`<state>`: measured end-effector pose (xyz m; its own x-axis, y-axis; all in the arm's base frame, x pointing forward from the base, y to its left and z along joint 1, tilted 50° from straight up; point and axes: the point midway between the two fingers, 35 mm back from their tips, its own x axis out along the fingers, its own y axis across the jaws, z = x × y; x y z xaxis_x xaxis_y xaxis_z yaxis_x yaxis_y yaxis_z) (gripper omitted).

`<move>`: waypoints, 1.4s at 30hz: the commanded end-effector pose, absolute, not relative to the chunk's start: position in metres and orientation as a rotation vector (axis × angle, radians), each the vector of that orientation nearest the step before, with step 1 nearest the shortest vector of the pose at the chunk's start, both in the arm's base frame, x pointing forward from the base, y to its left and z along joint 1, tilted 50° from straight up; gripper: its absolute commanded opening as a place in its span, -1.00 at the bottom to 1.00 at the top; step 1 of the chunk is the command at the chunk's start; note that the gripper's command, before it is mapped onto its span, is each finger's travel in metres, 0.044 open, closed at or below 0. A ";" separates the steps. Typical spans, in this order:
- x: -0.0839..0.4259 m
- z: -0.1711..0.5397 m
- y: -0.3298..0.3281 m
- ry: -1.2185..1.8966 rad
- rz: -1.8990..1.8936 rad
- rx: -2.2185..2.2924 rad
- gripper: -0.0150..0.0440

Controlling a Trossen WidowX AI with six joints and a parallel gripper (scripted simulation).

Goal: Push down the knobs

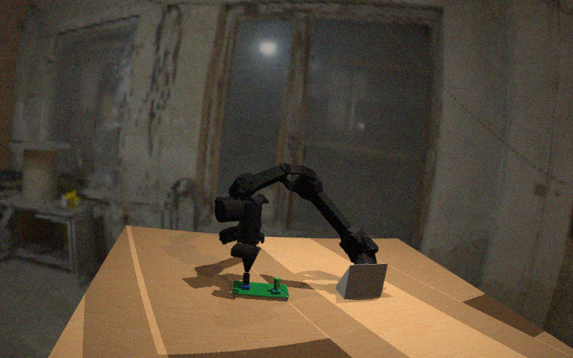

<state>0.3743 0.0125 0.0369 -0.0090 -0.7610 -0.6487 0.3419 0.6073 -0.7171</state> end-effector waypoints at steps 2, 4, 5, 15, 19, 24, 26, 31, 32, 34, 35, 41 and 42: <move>0.375 0.042 0.021 1.306 -0.908 -0.399 -0.49; 0.374 0.039 0.015 1.308 -0.909 -0.405 -0.31; 0.374 0.039 0.015 1.308 -0.909 -0.405 -0.22; 0.331 0.043 0.035 1.313 -0.896 -0.398 0.67; 0.278 0.046 0.047 1.317 -0.892 -0.395 1.00; 0.211 0.047 0.046 1.316 -0.900 -0.400 1.00; 0.193 0.048 0.042 1.315 -0.905 -0.402 1.00; 0.191 0.048 0.042 1.314 -0.906 -0.403 1.00; 0.191 0.048 0.042 1.314 -0.906 -0.403 1.00; 0.191 0.048 0.042 1.314 -0.906 -0.403 1.00; 0.191 0.048 0.042 1.314 -0.906 -0.403 1.00; 0.191 0.048 0.042 1.314 -0.906 -0.403 1.00; 0.191 0.048 0.042 1.314 -0.906 -0.403 1.00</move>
<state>0.1926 0.0421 0.0472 -0.0109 -0.7615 -0.6481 0.3322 0.6085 -0.7207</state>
